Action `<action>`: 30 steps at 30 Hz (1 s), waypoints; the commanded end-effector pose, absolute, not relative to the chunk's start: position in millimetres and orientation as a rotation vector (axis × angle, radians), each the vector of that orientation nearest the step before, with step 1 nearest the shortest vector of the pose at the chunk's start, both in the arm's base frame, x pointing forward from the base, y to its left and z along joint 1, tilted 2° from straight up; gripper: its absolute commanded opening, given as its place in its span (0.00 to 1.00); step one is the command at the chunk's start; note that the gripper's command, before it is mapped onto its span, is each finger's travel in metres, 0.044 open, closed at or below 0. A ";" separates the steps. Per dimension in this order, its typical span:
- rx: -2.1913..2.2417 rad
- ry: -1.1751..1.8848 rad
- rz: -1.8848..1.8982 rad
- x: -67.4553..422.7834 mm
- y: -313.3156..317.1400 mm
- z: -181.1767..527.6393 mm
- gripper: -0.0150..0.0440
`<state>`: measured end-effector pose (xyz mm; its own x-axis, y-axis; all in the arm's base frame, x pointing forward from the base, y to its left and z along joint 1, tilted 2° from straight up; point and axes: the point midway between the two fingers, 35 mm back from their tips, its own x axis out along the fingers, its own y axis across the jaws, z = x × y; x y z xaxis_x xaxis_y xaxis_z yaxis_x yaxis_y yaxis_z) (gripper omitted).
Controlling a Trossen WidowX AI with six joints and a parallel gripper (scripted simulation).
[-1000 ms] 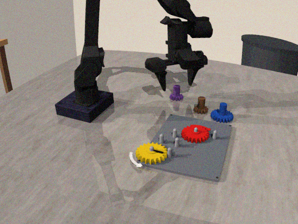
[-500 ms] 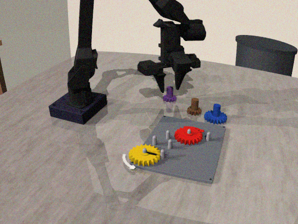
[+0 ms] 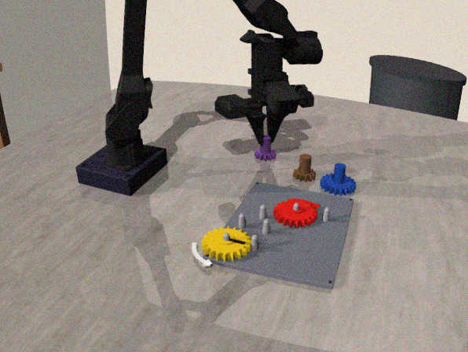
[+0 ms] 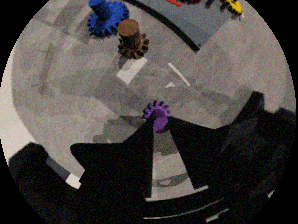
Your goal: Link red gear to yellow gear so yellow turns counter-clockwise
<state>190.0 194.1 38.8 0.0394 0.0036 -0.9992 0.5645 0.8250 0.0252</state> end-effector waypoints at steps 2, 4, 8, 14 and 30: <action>0.485 1.481 -0.455 192.4 196.5 47.2 0.25; 0.485 1.481 -0.455 193.2 197.3 51.3 0.25; 0.485 1.481 -0.454 194.7 198.6 59.6 0.25; 0.485 1.480 -0.452 196.7 200.2 72.5 0.25; 0.482 1.479 -0.438 200.0 202.2 107.8 0.25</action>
<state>198.2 200.1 97.5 0.0365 0.0002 -0.9993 0.5610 0.8276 0.0207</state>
